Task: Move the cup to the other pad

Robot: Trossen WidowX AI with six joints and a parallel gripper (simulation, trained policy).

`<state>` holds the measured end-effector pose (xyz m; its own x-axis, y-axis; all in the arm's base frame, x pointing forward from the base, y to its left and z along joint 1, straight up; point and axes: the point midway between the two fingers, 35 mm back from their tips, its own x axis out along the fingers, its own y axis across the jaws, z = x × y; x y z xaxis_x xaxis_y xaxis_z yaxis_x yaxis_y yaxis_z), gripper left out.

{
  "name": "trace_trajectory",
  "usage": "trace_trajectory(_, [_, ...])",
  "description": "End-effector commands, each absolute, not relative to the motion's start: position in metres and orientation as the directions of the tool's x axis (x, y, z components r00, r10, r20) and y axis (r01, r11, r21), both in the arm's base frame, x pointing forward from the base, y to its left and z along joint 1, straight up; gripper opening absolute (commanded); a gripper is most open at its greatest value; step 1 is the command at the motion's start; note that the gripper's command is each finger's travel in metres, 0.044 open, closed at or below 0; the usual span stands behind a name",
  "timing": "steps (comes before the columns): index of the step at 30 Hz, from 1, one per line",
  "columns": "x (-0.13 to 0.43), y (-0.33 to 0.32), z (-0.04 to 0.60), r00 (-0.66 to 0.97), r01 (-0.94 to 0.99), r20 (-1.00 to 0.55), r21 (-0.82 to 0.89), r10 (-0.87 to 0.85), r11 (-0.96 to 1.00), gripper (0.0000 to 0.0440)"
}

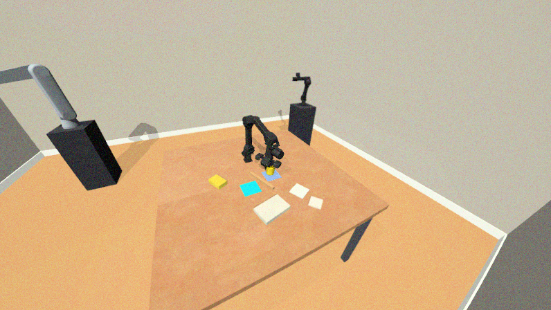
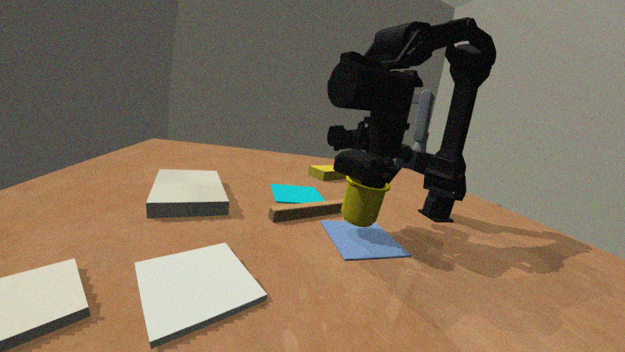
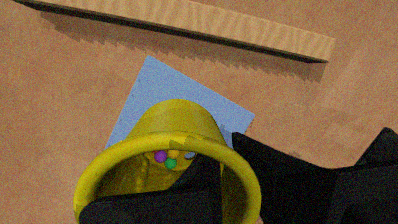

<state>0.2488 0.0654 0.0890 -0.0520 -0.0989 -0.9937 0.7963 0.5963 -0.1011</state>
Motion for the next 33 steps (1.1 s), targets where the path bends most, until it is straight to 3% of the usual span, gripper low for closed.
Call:
trace_trajectory(1, [0.252,0.063,0.1,-0.031,0.819,-0.996,-0.073,-0.083,0.569,0.0])
trace_trajectory(33, [0.303,-0.006,0.145,0.172,0.931,-0.981,0.132,-0.089,0.341,0.0])
